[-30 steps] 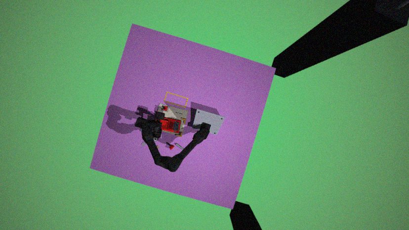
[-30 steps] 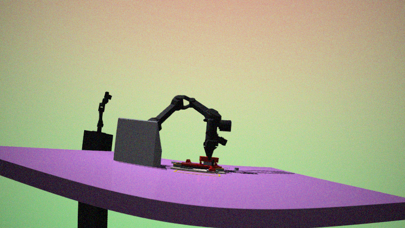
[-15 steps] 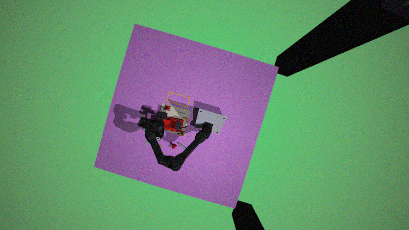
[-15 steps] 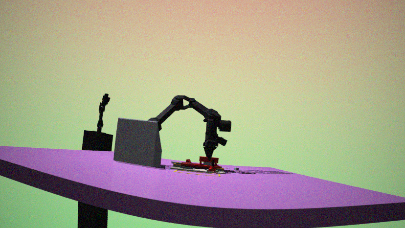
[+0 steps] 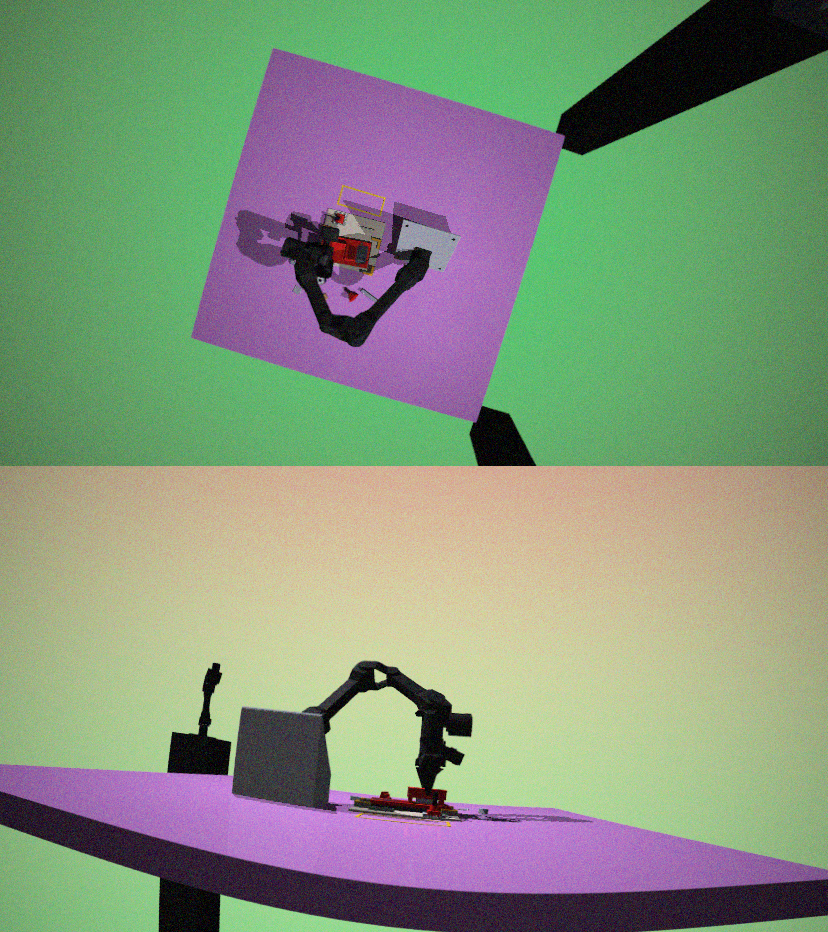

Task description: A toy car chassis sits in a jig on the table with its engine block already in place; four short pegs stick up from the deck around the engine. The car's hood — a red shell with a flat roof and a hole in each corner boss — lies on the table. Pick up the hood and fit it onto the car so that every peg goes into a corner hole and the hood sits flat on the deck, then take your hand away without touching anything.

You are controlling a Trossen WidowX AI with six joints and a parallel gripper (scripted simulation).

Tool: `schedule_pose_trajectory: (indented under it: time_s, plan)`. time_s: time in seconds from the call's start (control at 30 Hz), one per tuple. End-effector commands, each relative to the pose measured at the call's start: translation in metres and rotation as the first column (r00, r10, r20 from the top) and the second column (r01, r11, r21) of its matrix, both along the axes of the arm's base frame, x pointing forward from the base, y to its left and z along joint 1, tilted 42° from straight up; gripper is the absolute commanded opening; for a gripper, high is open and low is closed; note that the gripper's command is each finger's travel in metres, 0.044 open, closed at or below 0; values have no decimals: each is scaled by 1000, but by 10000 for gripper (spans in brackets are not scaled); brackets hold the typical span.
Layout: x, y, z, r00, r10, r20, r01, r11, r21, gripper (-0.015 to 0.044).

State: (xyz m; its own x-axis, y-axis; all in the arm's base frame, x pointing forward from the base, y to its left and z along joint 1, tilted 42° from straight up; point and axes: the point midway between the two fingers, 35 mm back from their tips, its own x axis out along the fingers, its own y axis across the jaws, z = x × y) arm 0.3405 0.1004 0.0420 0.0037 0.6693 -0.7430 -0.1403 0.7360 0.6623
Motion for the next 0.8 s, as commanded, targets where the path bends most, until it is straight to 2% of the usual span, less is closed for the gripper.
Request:
schedule_pose_trajectory:
  time_s: [0.0, 0.77]
  plan:
    - [0, 2, -2, 1000, 0, -1, 0, 1000, 1, 0]
    - [0, -3, 4, 1000, 0, 0, 0, 1000, 0, 0]
